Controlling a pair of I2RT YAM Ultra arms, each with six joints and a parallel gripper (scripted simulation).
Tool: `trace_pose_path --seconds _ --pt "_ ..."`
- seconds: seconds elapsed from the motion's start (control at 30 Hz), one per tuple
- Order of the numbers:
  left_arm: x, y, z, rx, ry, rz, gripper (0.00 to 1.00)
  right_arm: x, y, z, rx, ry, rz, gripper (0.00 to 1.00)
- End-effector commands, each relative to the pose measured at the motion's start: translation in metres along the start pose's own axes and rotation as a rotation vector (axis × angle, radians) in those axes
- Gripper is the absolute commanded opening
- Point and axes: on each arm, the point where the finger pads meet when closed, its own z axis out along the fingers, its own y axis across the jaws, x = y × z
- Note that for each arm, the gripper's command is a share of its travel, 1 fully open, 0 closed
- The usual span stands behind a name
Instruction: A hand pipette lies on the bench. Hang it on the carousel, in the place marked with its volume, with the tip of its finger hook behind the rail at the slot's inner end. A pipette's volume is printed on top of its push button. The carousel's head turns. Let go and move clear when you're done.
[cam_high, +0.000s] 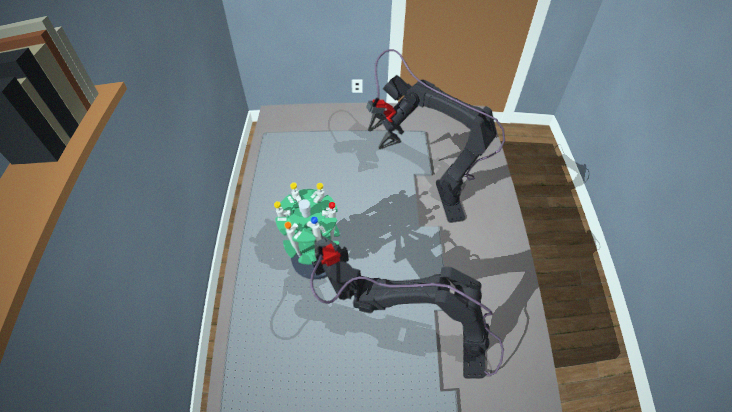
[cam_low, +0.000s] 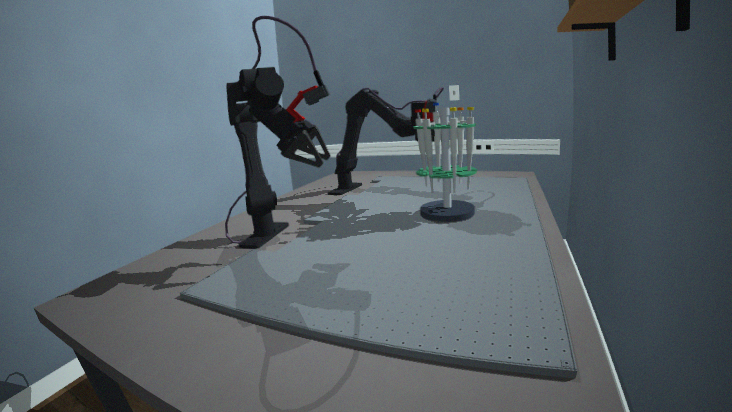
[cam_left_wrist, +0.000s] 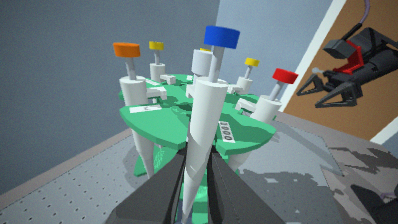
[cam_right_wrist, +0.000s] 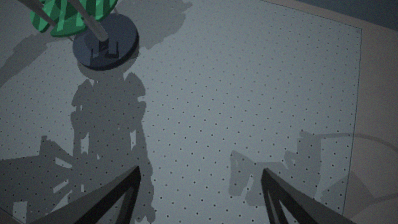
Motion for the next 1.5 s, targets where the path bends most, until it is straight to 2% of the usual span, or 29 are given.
trace_pose_path --seconds 0.0,0.13,0.17,0.23,0.37,0.47,0.5,0.57,1.47 --pt "-0.045 -0.011 0.002 0.028 -0.075 0.078 0.12 -0.011 -0.004 -0.006 0.015 -0.037 -0.022 1.00" --pt "-0.045 -0.011 0.002 0.028 -0.075 0.078 0.12 -0.011 -0.004 -0.006 0.015 -0.037 -0.022 1.00" --pt "-0.021 0.004 0.001 0.045 -0.032 0.033 0.12 -0.011 -0.004 -0.006 0.015 -0.037 -0.022 1.00" --pt "-0.021 0.004 0.001 0.045 -0.032 0.033 0.12 -0.011 -0.004 -0.006 0.015 -0.037 -0.022 1.00" --pt "-0.021 0.004 0.001 0.192 -0.029 0.036 0.12 -0.011 -0.004 -0.006 0.015 -0.037 -0.022 1.00" --pt "-0.021 0.004 0.001 0.194 -0.029 0.038 0.12 -0.011 -0.004 -0.006 0.015 -0.037 -0.022 1.00" --pt "-0.039 -0.002 -0.003 0.196 -0.049 0.066 0.12 -0.011 -0.004 -0.006 0.015 -0.037 -0.022 1.00" --pt "-0.043 -0.011 0.002 0.213 -0.063 0.085 0.12 -0.011 -0.004 -0.006 0.015 -0.037 -0.022 1.00" --pt "-0.043 -0.011 0.002 0.213 -0.065 0.088 0.12 -0.011 -0.004 -0.006 0.015 -0.037 -0.022 1.00"
